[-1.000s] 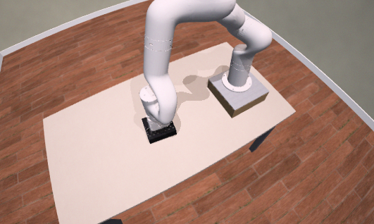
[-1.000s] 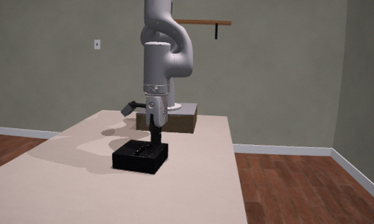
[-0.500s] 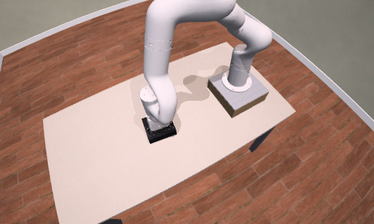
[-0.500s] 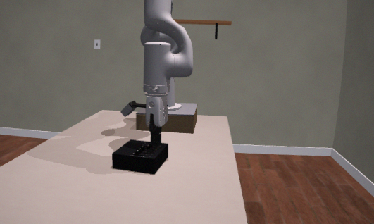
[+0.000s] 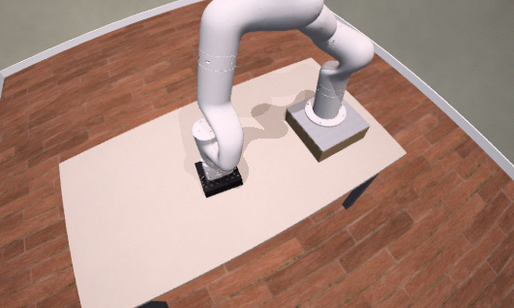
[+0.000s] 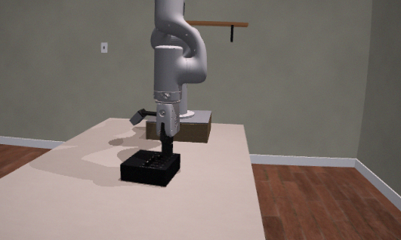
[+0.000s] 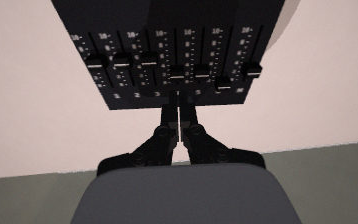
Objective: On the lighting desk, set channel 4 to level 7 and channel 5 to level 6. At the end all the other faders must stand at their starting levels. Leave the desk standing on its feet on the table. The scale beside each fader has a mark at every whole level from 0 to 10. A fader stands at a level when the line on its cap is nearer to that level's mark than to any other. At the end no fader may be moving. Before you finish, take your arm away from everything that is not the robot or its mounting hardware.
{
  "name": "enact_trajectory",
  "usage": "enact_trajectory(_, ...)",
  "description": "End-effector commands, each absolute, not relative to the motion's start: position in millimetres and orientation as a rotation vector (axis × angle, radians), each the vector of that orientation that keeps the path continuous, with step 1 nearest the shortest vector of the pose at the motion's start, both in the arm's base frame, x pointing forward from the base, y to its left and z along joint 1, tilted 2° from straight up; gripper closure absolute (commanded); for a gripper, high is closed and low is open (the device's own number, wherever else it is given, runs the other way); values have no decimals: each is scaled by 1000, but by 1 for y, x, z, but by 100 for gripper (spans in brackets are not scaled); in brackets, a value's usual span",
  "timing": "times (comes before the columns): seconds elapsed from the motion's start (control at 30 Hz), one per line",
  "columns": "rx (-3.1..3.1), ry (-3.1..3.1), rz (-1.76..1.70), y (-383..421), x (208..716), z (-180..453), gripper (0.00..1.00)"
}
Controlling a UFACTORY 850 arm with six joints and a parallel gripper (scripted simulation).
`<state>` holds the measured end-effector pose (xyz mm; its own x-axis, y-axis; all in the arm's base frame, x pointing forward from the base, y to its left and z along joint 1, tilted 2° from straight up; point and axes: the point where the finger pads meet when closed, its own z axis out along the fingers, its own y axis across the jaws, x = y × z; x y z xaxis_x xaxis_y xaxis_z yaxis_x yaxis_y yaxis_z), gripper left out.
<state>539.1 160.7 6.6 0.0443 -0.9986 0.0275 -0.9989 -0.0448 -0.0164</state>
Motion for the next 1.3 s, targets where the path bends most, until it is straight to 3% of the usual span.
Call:
enact_trajectory(0.0,2266,-2167,50,161,540,5,100)
enact_trajectory(1.27,2266,-2167,50,160,540,-3,100)
